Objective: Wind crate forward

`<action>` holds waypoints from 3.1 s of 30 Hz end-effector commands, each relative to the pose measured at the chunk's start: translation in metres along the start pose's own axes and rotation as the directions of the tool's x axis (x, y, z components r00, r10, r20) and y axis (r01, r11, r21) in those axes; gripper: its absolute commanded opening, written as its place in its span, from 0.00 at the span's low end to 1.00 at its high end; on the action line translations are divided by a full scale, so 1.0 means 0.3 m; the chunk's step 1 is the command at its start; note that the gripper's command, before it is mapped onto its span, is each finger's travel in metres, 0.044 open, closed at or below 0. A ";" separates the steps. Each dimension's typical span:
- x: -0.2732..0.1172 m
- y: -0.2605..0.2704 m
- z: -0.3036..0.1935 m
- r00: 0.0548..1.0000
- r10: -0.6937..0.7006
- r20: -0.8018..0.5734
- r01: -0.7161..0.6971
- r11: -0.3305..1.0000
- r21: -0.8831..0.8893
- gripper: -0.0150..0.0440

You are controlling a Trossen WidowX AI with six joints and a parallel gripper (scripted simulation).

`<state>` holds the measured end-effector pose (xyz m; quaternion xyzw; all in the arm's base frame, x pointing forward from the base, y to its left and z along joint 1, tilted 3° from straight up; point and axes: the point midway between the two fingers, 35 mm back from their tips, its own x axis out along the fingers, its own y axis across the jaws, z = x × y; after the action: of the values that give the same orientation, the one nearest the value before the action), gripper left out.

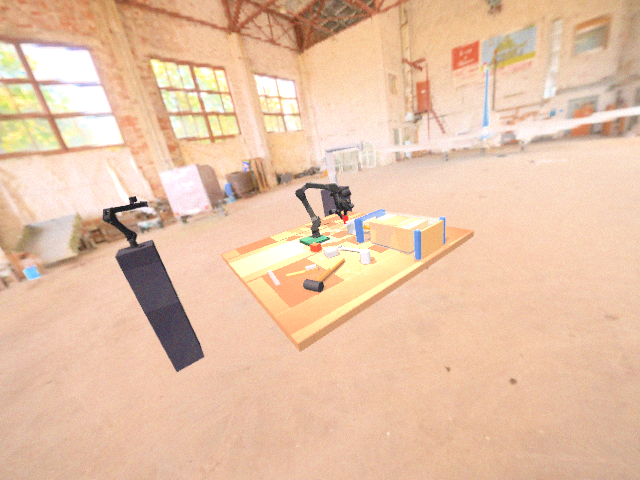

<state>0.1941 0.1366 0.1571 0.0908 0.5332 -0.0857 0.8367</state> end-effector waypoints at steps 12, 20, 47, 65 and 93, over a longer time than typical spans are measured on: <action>0.038 0.035 0.066 1.000 -0.004 0.009 0.004 1.000 0.008 0.25; 0.050 0.055 0.093 1.000 -0.004 0.010 0.004 1.000 0.008 0.25; 0.082 0.140 0.167 1.000 -0.002 0.011 0.002 1.000 0.009 0.25; 0.095 0.212 0.199 1.000 -0.001 0.012 0.001 1.000 0.009 0.25; 0.101 0.333 0.216 1.000 0.002 0.012 -0.002 1.000 0.010 0.25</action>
<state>0.2844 0.2023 0.1639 0.0872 0.5277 -0.0979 0.8393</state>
